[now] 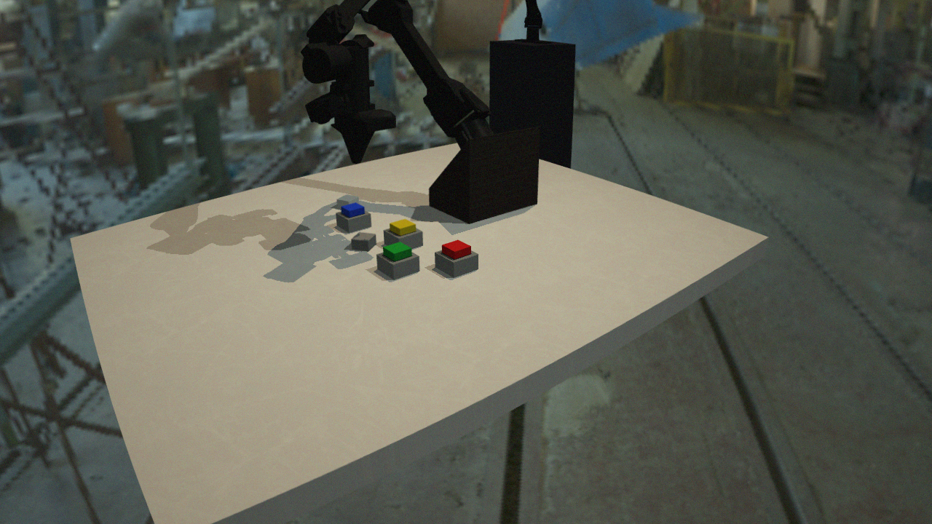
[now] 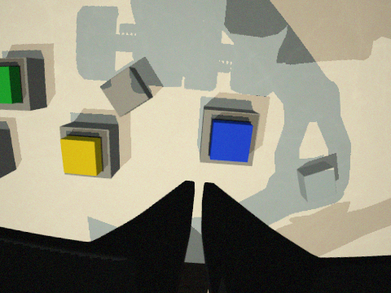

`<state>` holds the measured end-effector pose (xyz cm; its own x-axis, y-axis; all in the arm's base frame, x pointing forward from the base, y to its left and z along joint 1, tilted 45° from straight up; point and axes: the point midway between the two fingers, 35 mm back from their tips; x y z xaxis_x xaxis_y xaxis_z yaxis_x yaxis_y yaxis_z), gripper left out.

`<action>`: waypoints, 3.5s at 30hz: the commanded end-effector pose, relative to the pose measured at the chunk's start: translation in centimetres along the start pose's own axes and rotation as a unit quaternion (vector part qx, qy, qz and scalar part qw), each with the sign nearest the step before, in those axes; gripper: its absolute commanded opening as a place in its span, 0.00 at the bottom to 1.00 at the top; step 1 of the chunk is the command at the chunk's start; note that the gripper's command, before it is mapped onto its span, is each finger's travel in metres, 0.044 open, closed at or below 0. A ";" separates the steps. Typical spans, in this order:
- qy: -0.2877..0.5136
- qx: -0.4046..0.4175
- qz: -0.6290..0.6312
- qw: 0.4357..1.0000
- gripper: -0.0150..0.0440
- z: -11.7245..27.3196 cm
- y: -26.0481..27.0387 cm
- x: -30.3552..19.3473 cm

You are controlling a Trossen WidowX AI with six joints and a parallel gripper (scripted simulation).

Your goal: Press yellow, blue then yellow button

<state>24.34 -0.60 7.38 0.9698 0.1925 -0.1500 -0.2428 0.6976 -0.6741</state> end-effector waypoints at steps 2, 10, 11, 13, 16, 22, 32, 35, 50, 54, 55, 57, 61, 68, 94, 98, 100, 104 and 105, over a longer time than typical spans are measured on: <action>0.001 0.003 0.009 1.000 0.29 0.1 8.3 0.6; 0.002 -0.001 0.008 1.000 0.29 0.0 10.7 0.2; 0.002 -0.001 0.008 1.000 0.29 0.0 10.7 0.2; 0.002 -0.001 0.008 1.000 0.29 -0.3 10.7 0.2; 0.002 -0.001 0.008 1.000 0.29 -4.0 10.7 0.4; 0.002 -0.002 0.008 1.000 0.29 -6.3 10.6 0.1; 0.002 -0.002 0.008 1.000 0.29 -7.3 10.6 0.2; 0.002 -0.002 0.008 1.000 0.29 -7.8 10.6 0.2; 0.002 -0.003 0.007 1.000 0.29 -9.6 10.6 0.1; 0.002 -0.003 0.007 1.000 0.29 -9.6 10.6 0.1; 0.002 -0.003 0.007 1.000 0.29 -9.6 10.6 0.1; 0.002 -0.003 0.007 1.000 0.29 -9.6 10.6 0.1; 0.002 -0.003 0.007 1.000 0.29 -9.6 10.6 0.1; 0.002 -0.003 0.007 1.000 0.29 -9.6 10.6 0.1; -0.013 0.005 0.009 1.000 0.82 -1.0 21.6 5.8; -0.002 0.005 0.006 1.000 0.93 0.2 24.9 6.2; -0.001 0.005 0.006 1.000 0.93 0.2 25.1 6.2; -0.001 0.005 0.006 1.000 0.93 0.2 25.1 6.2; -0.001 0.005 0.006 1.000 0.93 0.2 25.1 6.2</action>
<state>24.27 17.64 -10.01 0.9645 0.2108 -0.1589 -0.2623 0.6986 -0.6657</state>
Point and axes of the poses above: the point midway between the two fingers, 35 mm back from their tips, its own z axis back along the fingers, its own y axis across the jaws, x = y × z, and after that the axes turned 15 degrees about z, right-handed
